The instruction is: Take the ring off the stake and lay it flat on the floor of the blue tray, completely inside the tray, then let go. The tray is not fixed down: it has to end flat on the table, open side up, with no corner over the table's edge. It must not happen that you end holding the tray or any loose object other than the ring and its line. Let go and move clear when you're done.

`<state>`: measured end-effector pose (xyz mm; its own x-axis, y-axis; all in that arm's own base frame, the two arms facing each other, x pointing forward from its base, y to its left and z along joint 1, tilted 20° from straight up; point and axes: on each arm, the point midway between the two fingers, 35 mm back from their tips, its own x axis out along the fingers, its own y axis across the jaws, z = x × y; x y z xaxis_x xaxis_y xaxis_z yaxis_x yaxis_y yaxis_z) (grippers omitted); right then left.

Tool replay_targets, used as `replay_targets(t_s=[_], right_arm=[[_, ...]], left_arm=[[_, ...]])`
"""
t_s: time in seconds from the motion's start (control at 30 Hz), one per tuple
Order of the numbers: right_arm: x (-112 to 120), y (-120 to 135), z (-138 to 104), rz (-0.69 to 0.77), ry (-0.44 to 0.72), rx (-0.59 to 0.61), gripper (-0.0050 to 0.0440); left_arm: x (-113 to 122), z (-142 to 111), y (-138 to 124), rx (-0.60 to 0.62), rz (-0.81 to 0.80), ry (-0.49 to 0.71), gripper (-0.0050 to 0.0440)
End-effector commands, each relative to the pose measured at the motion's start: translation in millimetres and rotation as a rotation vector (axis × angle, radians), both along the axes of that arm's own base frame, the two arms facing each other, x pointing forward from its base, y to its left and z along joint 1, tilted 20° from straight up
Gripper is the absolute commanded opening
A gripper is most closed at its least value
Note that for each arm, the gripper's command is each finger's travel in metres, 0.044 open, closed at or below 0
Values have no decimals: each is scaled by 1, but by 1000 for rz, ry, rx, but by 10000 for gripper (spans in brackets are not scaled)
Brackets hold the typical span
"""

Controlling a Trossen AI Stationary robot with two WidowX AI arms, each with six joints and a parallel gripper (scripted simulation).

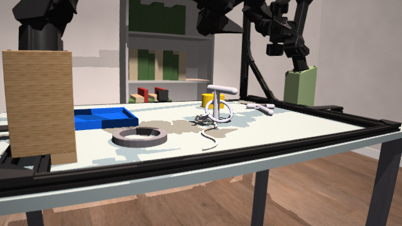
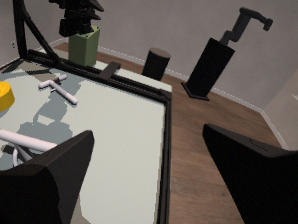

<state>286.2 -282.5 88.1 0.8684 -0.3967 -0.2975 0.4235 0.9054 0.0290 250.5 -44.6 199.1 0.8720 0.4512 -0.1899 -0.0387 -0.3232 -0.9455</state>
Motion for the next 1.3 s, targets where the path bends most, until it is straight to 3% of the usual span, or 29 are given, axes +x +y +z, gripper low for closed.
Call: replay_targets(t_s=[0.0, 0.53, 0.6, 0.8, 0.97, 1.1, 1.27], right_arm=[[0, 0, 0, 0, 0, 0, 400], [0, 0, 0, 0, 0, 0, 400], [1, 1, 0, 2, 2, 5, 352], [38, 20, -14, 63, 64, 129, 208], [58, 35, -21, 98, 108, 197, 200], [66, 42, -24, 111, 127, 223, 200], [88, 64, -32, 149, 192, 298, 200]], left_arm=[[0, 0, 0, 0, 0, 0, 82], [0, 0, 0, 0, 0, 0, 82], [1, 1, 0, 11, -5, 10, 130], [9, 20, 13, 277, -153, 252, 274], [9, 32, 22, 456, -264, 383, 394], [7, 37, 26, 528, -312, 430, 400], [-1, 53, 36, 751, -466, 552, 400]])
